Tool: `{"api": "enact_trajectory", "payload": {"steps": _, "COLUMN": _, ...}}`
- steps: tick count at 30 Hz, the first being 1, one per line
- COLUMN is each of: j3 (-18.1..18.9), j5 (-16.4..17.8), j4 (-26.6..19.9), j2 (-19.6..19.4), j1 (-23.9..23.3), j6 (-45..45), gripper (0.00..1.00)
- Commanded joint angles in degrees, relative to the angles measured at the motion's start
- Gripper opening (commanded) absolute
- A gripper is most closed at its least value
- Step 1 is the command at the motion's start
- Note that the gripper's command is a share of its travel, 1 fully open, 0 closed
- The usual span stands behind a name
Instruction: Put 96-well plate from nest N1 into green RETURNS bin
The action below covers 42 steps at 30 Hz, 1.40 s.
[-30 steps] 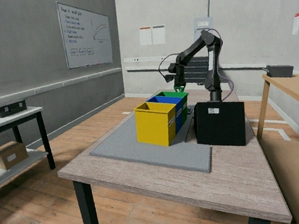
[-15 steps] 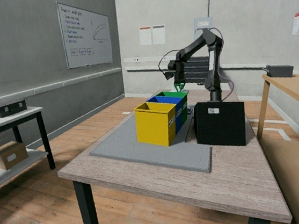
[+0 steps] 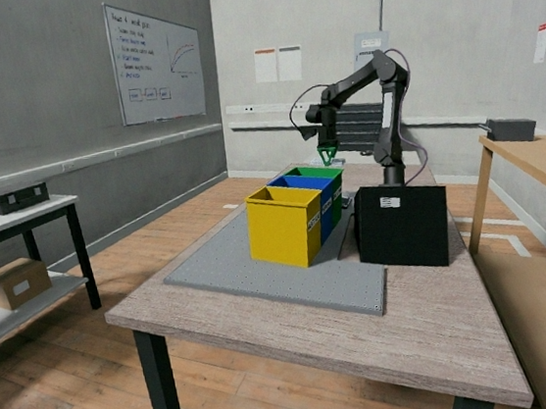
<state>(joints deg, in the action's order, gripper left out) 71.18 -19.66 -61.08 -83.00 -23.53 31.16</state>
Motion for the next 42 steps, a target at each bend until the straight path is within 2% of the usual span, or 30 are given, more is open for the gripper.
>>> {"api": "enact_trajectory", "payload": {"steps": 1, "j3": 2.59, "j5": -0.30, "j4": -2.79, "j2": 2.00, "j1": 1.42, "j6": -1.15, "gripper": 0.00}}
{"api": "enact_trajectory", "payload": {"steps": 33, "j3": 11.63, "j5": -1.33, "j4": -14.00, "j2": 2.87, "j1": 5.09, "j6": -4.90, "gripper": 0.00}}
{"api": "enact_trajectory", "payload": {"steps": 42, "j3": 11.85, "j5": -1.22, "j4": -14.23, "j2": 2.77, "j1": 5.19, "j6": -5.03, "gripper": 0.00}}
